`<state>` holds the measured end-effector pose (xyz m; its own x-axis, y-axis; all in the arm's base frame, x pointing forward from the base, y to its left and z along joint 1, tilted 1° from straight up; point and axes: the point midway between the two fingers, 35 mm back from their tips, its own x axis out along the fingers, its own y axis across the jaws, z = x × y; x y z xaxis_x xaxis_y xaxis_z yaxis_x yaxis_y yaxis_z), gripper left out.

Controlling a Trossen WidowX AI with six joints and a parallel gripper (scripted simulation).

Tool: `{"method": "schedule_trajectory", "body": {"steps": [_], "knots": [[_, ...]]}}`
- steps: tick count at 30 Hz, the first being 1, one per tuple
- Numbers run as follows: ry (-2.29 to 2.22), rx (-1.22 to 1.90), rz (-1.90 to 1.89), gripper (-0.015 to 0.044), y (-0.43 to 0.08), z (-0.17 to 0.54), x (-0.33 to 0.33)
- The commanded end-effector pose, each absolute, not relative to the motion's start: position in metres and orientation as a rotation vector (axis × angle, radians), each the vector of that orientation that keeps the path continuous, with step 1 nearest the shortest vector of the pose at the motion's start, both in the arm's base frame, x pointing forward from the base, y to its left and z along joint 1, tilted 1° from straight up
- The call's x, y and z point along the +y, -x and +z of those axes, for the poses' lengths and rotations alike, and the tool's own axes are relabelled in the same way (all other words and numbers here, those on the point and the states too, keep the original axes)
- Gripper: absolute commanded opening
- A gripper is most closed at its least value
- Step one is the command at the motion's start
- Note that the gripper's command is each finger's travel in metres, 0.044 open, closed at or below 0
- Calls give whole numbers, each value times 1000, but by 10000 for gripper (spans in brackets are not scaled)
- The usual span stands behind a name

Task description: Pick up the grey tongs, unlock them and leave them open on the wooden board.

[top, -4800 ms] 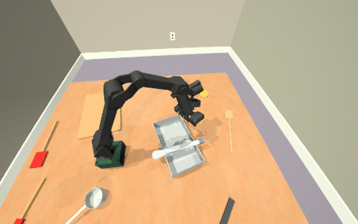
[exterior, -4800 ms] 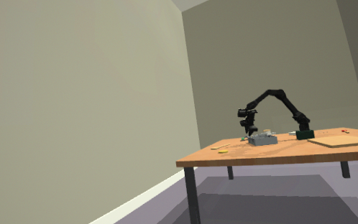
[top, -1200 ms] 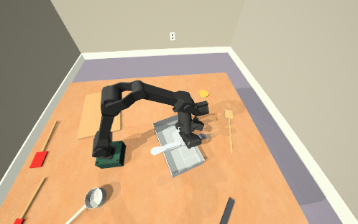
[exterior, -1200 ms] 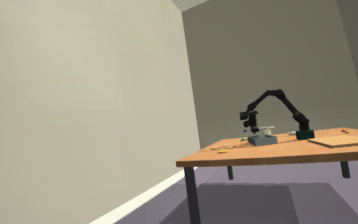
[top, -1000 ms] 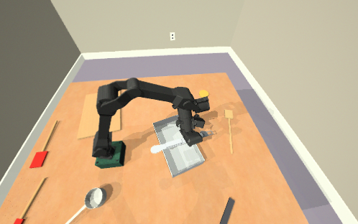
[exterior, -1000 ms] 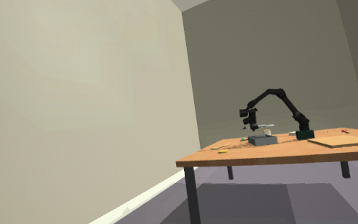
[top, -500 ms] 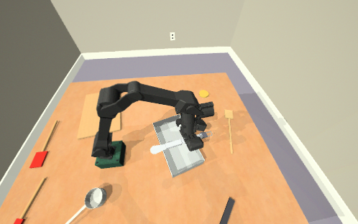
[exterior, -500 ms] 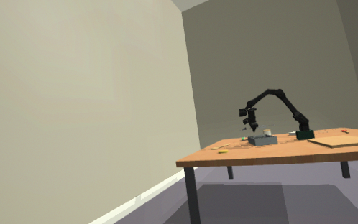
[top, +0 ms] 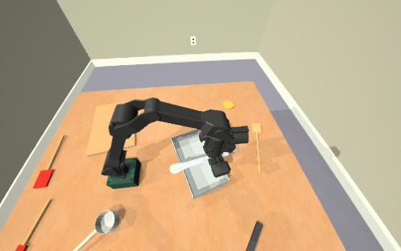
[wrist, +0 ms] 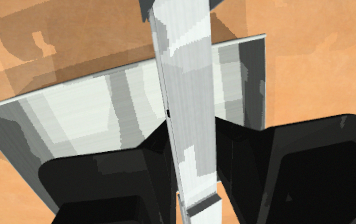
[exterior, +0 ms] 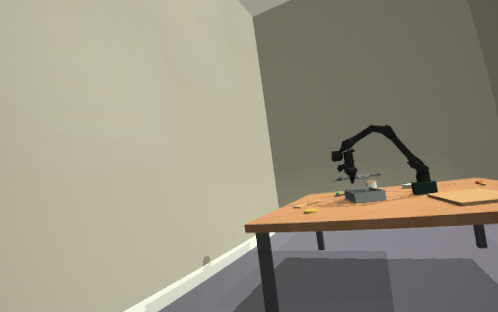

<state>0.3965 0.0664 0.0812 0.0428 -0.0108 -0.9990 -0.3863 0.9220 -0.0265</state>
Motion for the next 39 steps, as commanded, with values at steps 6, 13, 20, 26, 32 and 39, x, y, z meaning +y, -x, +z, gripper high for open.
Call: {"method": "schedule_trajectory", "body": {"steps": [6,13,20,26,32,39], "knots": [[337,1506,315,-150,-394,82,77],[404,1494,398,-150,-379,84,118],[466,1479,469,-150,-359,88,160],[524,1465,532,-150,-339,91,195],[582,1452,593,-150,-314,93,227],[651,1434,669,-150,-282,96,261]]}}
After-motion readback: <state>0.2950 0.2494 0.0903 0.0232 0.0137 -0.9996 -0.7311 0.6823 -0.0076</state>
